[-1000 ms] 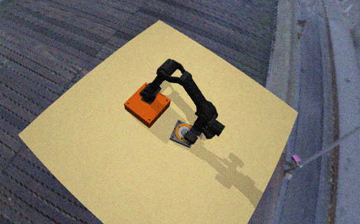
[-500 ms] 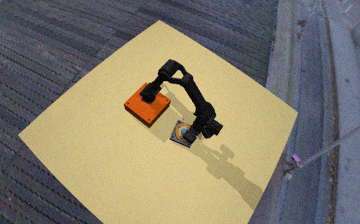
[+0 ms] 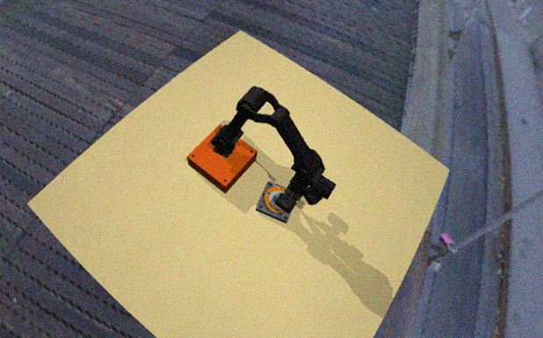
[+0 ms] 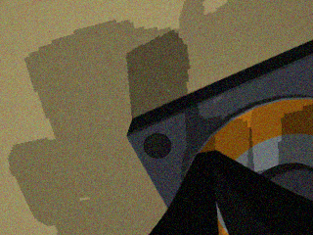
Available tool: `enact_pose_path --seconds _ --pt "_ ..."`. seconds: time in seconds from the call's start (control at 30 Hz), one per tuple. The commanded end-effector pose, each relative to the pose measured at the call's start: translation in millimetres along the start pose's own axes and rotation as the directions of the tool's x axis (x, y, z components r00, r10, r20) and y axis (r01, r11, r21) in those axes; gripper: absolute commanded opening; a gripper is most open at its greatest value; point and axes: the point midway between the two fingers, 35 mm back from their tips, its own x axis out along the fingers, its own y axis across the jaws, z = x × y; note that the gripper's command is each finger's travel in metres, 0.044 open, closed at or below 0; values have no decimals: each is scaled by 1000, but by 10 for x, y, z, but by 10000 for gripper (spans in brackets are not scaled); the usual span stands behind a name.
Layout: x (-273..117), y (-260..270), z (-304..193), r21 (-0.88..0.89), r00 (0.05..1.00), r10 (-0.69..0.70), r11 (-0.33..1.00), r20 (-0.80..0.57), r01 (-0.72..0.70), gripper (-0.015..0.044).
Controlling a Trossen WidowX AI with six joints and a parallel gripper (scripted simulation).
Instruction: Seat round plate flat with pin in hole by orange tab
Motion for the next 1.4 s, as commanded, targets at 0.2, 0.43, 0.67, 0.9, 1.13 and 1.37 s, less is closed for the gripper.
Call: enact_pose_path --seconds 0.2,0.43,0.67,0.9,1.13,1.37 --pt "22 76 -99 -4 1000 7 1000 -13 -7 0" --pt "22 89 -146 -4 1000 8 1000 -13 -8 0" --pt "22 105 -186 -4 1000 8 1000 -14 -8 0" --pt "20 112 -217 -4 1000 8 1000 -14 -8 0" --pt "21 121 -266 -4 1000 8 1000 -14 -8 0" --pt "21 127 -298 -4 1000 8 1000 -15 -8 0"
